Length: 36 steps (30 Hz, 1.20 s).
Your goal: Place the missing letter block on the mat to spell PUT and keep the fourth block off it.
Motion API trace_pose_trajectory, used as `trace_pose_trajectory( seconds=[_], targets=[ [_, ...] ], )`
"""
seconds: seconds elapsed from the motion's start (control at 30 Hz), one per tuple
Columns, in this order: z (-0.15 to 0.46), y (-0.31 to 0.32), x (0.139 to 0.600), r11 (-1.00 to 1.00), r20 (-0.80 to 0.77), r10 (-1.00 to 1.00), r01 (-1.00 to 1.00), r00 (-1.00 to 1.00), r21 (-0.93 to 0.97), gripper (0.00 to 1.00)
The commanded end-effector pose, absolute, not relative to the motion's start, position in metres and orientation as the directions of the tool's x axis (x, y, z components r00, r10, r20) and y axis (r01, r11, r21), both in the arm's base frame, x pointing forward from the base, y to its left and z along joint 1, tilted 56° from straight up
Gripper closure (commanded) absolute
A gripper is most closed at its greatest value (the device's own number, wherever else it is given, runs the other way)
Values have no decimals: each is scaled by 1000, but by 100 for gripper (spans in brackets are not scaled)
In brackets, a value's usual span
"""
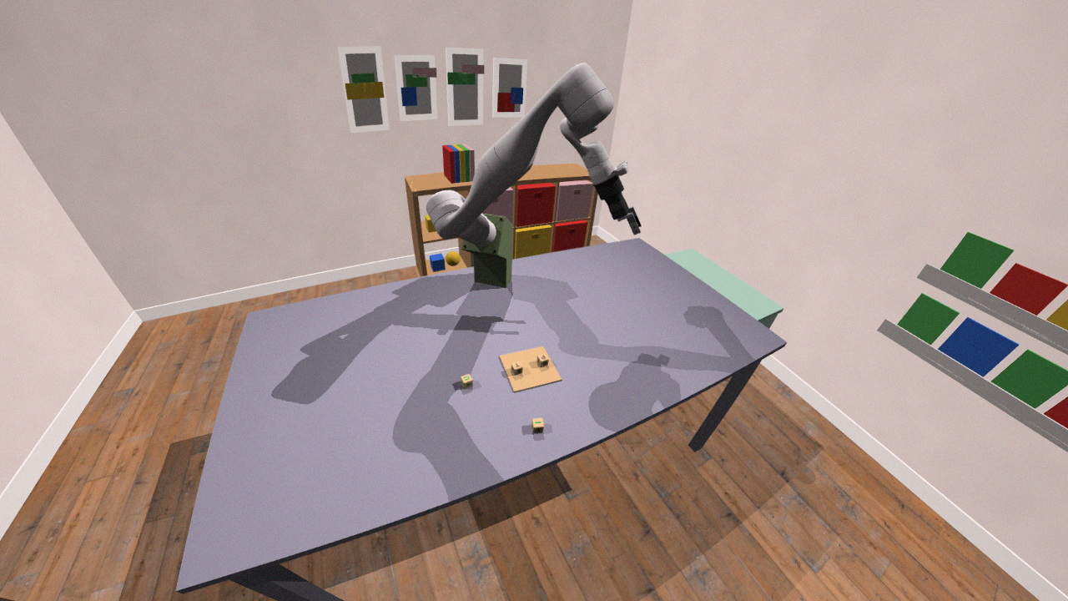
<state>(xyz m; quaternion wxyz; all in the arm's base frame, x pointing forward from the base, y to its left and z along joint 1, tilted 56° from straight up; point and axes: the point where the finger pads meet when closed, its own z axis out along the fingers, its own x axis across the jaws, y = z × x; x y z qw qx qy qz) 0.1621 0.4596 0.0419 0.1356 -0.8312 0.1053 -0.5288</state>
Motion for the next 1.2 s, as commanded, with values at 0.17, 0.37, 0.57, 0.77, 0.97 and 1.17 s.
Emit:
trace_pose_trajectory(
  seconds=[0.17,0.37,0.57,0.77,0.97,1.17],
  targets=[
    [42,460,161,-941,850,-319,-30,419,-338,0],
    [42,460,161,-941,850,-319,-30,419,-338,0],
    [42,460,161,-941,850,-319,-31,419,-338,0],
    [49,448,182,-938,844,-336,-68,418,-340,0],
    [73,392,250,-917,823,-398,-200,405,-345,0],
    [92,333,298,-884,806,-452,-314,382,-347,0]
  ],
)
